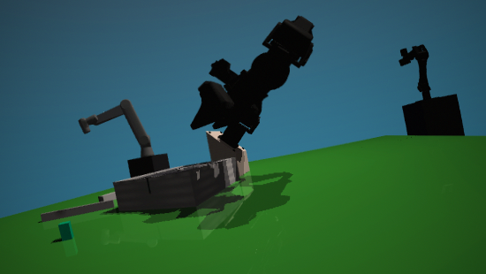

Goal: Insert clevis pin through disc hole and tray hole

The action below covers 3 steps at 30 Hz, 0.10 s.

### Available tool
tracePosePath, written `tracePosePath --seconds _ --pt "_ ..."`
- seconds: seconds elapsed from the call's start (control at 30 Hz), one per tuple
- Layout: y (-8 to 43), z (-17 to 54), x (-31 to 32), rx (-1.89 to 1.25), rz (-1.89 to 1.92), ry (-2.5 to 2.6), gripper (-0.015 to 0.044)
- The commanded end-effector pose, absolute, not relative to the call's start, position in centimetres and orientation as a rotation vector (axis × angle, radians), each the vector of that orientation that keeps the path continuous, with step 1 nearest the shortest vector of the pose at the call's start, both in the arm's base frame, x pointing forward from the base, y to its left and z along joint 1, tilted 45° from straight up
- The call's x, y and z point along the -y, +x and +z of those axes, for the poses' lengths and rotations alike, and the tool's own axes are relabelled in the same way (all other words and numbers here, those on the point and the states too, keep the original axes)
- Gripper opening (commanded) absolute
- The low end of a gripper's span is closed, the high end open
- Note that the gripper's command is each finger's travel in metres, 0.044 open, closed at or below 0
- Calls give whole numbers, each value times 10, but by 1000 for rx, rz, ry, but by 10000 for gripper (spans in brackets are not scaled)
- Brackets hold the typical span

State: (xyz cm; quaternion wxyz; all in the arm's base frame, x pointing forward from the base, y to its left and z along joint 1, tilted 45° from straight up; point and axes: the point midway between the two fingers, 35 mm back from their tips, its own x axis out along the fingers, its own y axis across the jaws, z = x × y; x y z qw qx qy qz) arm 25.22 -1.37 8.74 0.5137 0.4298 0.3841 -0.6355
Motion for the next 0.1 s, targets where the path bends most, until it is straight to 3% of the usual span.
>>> tracePosePath --seconds 0.0,0.07 --pt "252 93 12 -921 -1527 1045 440" --pt "252 93 12 -921 -1527 1045 440"
